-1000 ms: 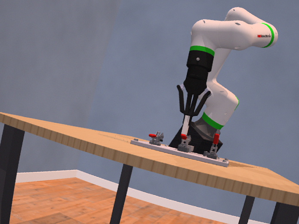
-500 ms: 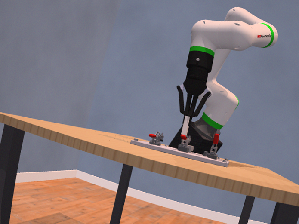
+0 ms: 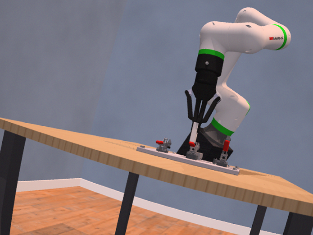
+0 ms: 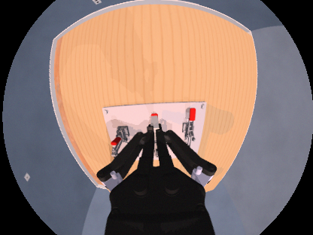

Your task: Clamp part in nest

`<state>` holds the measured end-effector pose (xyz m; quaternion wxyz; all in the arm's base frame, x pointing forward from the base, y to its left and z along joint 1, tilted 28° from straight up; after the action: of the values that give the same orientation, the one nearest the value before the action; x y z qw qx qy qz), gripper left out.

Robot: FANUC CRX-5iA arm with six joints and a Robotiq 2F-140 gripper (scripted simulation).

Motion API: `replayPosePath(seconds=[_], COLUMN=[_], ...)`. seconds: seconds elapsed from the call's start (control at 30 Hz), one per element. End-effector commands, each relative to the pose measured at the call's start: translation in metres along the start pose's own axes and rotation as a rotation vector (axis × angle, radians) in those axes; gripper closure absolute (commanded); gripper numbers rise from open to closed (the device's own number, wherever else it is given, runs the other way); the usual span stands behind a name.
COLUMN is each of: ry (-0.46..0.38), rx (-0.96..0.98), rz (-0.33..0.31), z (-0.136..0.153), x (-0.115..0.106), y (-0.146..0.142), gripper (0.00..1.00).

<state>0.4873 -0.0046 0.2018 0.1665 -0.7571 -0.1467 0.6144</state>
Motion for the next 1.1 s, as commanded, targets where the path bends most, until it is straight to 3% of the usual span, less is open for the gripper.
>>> replayPosePath(seconds=[0.0, 1.07], ry=[0.000, 0.000], rx=[0.000, 0.000], rz=[0.000, 0.000], z=[-0.0001, -0.0001], x=[-0.0002, 0.0026], y=[0.0001, 0.0001], gripper=[1.00, 1.00])
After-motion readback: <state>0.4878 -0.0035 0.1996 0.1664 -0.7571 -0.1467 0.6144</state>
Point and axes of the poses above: the point where the finger pads meet when closed, its own x axis out along the fingers, its own y axis across the jaws, z = x × y, the point moved 10 cm from there along -x, back along the fingers, and after that the axes turned 9 degrees about x, right-handed, at the moved point
